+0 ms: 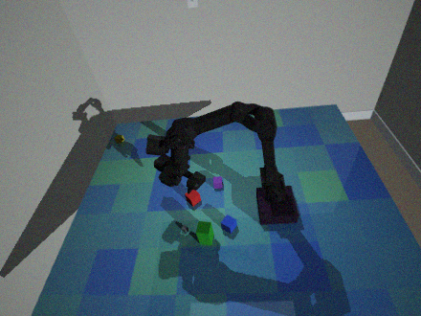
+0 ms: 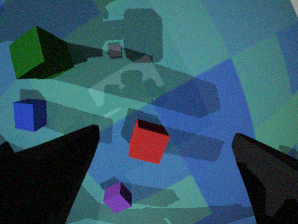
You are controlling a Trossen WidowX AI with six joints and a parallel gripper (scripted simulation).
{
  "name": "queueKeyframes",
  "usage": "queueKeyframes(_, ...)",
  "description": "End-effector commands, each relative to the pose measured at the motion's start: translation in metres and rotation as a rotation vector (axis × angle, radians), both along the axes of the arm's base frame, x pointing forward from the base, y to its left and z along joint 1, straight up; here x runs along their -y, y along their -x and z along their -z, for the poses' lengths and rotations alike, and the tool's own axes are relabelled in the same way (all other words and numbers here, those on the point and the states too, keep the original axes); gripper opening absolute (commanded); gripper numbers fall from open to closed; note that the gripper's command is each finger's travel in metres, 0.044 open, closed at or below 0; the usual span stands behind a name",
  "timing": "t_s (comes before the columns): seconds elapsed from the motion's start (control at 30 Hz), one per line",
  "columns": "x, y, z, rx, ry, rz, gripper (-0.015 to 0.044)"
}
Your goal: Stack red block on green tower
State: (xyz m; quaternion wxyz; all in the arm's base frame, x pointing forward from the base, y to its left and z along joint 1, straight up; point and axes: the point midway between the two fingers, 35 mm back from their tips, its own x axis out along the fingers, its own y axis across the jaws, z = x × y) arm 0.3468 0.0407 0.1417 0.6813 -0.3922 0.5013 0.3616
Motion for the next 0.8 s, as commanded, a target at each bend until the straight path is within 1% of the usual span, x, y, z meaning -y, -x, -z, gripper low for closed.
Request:
queueKeyframes(0.0, 0.037, 0.013, 0.023, -0.163, 0.043, 0.203, 0.044)
queueKeyframes(0.1, 0.049, 0.019, 0.03, -0.222, 0.059, 0.277, 0.044)
queueKeyframes(0.37, 0.048, 0.016, 0.034, -0.221, 0.059, 0.277, 0.044)
queueKeyframes(0.63, 0.048, 0.014, 0.084, -0.222, 0.059, 0.277, 0.044)
queueKeyframes(0.77, 0.047, 0.013, 0.089, -0.221, 0.059, 0.277, 0.044)
